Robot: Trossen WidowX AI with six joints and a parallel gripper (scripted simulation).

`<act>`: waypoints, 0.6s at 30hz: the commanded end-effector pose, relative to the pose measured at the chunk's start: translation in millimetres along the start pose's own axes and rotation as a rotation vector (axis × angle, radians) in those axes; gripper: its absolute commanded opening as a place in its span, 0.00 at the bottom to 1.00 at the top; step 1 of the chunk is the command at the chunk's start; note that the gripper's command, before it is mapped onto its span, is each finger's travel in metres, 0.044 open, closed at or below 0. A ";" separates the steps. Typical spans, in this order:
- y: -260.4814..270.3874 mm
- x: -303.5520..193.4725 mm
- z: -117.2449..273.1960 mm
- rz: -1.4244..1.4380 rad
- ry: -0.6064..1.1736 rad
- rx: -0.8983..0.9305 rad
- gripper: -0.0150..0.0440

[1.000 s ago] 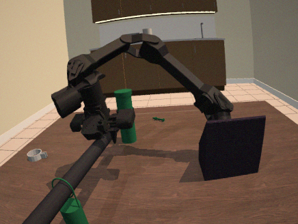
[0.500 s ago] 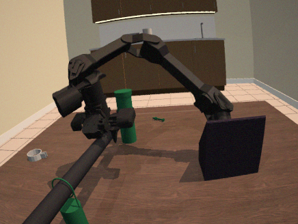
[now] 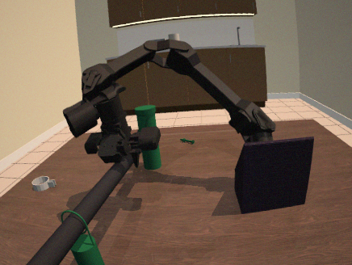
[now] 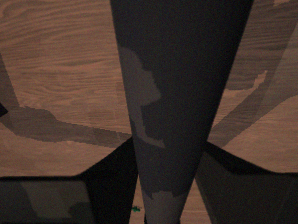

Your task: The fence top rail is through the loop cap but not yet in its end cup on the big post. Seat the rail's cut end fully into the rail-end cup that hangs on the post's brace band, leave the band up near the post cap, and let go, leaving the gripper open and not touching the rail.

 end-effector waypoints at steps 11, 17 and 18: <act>-1.4 -8.4 0.5 -0.001 0.002 -0.008 0.25; -1.9 -10.6 0.0 -0.001 0.002 -0.008 0.25; -1.9 -11.0 -0.1 -0.001 0.002 -0.008 0.25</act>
Point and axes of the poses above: the point midway between the two fingers, 35 mm back from their tips, its own z axis back along the fingers, its own y axis across the jaws, x = y × z, the point moved 6 cm from there along z, back along the fingers, and after that the axes turned 5 degrees about -z, right-handed, at the moved point
